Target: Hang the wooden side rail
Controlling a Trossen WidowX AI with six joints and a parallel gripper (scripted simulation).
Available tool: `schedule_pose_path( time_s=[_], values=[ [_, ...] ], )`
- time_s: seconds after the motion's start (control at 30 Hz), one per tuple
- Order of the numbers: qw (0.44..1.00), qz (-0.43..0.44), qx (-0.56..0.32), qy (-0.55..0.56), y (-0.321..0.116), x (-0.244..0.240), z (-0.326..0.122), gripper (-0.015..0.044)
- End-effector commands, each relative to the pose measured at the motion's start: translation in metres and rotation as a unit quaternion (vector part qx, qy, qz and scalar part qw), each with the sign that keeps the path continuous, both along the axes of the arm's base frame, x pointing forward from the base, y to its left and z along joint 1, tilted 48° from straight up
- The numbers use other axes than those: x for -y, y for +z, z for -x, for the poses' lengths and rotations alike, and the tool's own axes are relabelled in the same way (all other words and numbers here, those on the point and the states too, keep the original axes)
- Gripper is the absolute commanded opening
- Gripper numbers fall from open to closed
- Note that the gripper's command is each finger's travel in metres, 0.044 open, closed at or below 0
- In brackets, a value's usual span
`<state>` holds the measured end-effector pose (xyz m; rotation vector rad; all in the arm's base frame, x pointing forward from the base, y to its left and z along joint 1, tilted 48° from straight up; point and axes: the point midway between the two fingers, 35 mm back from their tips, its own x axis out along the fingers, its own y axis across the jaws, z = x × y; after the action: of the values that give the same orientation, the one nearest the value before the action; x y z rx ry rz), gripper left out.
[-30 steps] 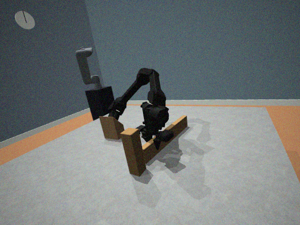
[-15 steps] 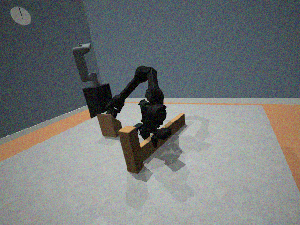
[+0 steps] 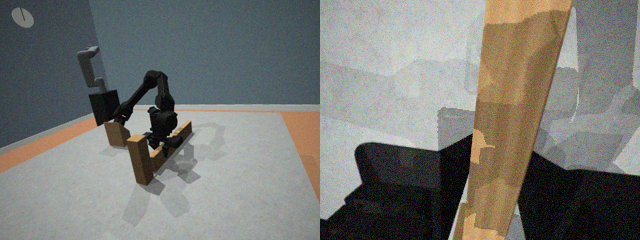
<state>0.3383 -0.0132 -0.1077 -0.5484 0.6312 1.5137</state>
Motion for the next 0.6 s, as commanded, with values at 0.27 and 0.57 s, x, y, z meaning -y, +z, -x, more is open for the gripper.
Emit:
schedule_pose_path(
  time_s=[0.27,0.57],
  values=[
    [1.0,-0.002,0.013,0.011,0.0005,-0.0002,0.0058,0.0],
    [1.0,-0.001,0.012,0.01,0.0007,-0.0004,0.0058,0.0]
  ],
)
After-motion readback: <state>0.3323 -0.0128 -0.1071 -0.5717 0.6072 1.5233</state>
